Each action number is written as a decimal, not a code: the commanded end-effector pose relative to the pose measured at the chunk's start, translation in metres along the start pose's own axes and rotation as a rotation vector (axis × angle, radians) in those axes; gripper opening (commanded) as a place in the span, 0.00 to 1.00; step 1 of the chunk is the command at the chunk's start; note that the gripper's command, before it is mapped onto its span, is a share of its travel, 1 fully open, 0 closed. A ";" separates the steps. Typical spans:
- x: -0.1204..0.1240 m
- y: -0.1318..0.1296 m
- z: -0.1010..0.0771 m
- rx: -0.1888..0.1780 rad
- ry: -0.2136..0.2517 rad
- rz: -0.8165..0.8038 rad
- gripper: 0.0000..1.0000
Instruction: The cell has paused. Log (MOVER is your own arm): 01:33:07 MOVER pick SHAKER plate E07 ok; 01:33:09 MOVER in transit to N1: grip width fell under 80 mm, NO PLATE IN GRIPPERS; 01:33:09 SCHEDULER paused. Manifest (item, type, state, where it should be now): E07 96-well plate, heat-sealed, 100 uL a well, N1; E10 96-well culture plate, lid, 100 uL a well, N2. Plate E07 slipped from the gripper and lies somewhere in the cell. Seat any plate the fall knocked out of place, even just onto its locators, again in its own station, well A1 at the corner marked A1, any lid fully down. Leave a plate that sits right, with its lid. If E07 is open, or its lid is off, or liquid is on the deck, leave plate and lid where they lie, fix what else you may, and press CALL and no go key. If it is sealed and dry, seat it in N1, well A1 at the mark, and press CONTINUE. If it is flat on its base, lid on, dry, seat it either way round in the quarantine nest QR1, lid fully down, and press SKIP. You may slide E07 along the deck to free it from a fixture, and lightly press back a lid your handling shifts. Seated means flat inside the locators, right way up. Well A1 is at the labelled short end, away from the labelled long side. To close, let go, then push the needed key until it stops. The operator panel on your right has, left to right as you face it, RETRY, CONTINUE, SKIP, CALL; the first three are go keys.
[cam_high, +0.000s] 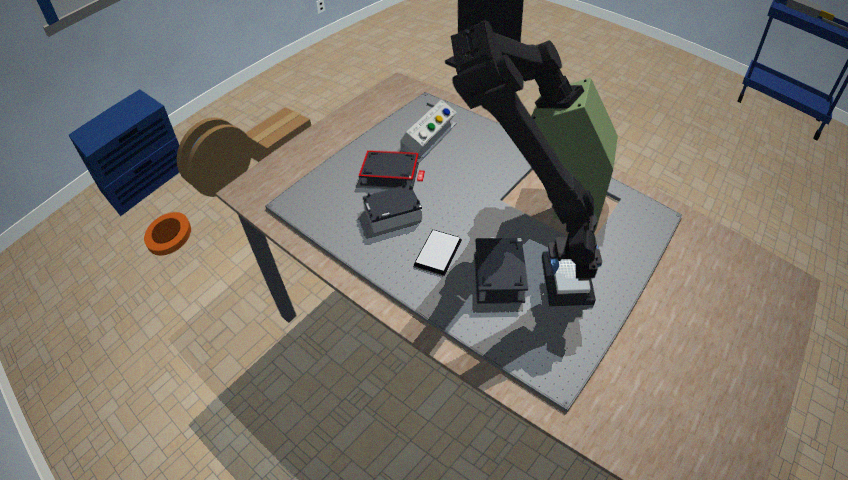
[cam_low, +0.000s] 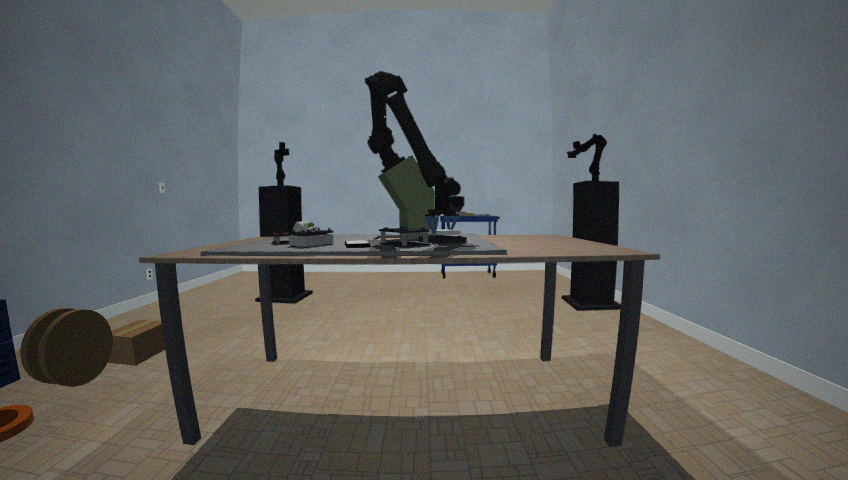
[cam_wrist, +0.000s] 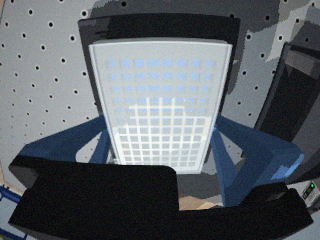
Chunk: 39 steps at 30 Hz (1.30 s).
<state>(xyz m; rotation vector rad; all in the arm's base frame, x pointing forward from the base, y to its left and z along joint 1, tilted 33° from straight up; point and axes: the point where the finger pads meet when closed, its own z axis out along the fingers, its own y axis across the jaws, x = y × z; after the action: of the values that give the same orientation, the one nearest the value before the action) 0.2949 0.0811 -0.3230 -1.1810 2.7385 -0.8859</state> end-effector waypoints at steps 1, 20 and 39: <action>-0.003 -0.001 -0.002 0.004 -0.012 -0.008 0.00; 0.004 -0.001 0.008 0.002 0.001 -0.007 0.00; 0.000 -0.002 0.011 0.003 -0.005 -0.003 0.00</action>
<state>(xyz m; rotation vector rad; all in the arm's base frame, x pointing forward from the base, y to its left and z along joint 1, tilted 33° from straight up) 0.2945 0.0760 -0.3295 -1.1872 2.7391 -0.8873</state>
